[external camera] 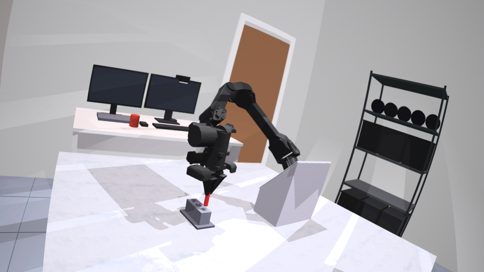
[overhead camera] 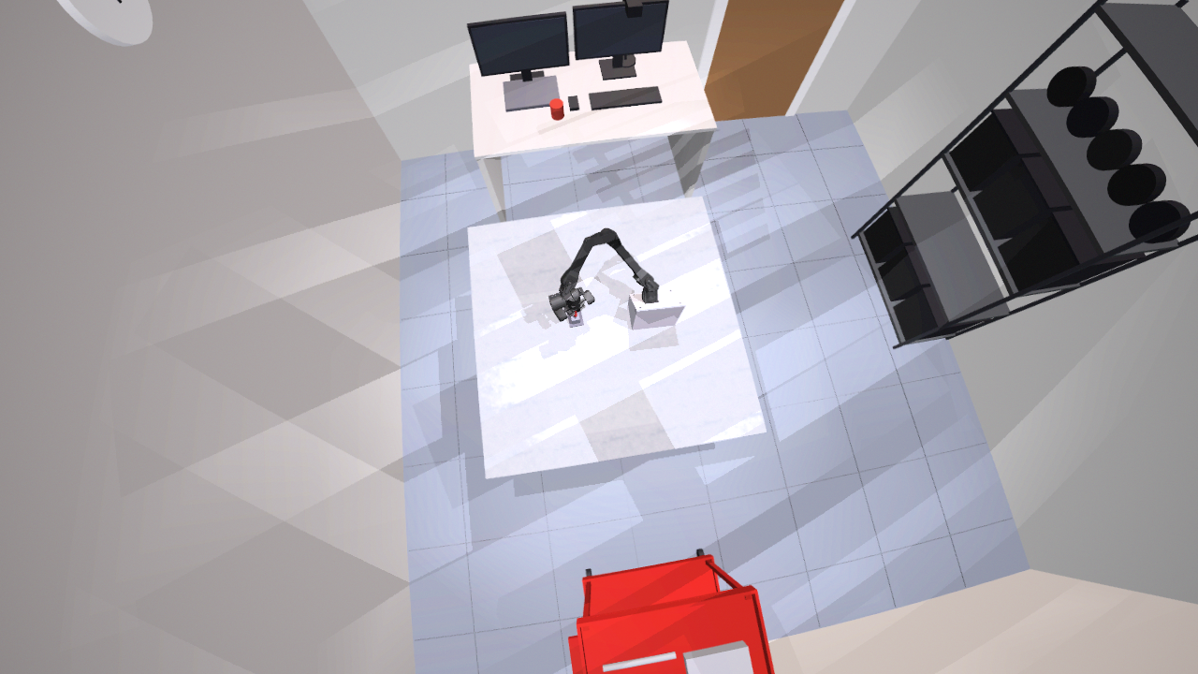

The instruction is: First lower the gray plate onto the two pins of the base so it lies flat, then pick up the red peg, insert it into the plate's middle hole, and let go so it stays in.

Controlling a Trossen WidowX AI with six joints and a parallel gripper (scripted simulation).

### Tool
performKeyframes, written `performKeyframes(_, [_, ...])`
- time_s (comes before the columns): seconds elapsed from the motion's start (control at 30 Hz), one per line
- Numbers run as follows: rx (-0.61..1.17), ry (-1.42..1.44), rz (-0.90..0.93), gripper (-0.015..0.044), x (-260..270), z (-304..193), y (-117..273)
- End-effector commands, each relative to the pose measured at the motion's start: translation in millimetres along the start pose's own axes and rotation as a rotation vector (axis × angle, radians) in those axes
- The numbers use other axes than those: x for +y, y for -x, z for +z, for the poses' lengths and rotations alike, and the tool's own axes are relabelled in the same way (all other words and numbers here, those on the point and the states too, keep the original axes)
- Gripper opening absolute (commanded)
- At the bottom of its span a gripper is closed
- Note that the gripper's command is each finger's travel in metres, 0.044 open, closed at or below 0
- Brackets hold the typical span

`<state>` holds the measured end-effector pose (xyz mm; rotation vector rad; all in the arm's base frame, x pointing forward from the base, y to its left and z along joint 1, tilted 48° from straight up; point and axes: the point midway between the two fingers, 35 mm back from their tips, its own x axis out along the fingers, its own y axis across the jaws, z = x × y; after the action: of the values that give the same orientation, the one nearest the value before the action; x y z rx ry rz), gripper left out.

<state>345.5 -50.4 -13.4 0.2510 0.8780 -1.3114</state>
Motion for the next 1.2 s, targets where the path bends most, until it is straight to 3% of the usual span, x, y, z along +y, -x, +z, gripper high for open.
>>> performKeyframes(0.0, [-0.007, -0.001, -0.004, 0.0, -1.6, 13.1, -0.5])
performKeyframes(1.17, [-0.01, -0.008, -0.007, 0.0, -4.7, 29.3, -1.8])
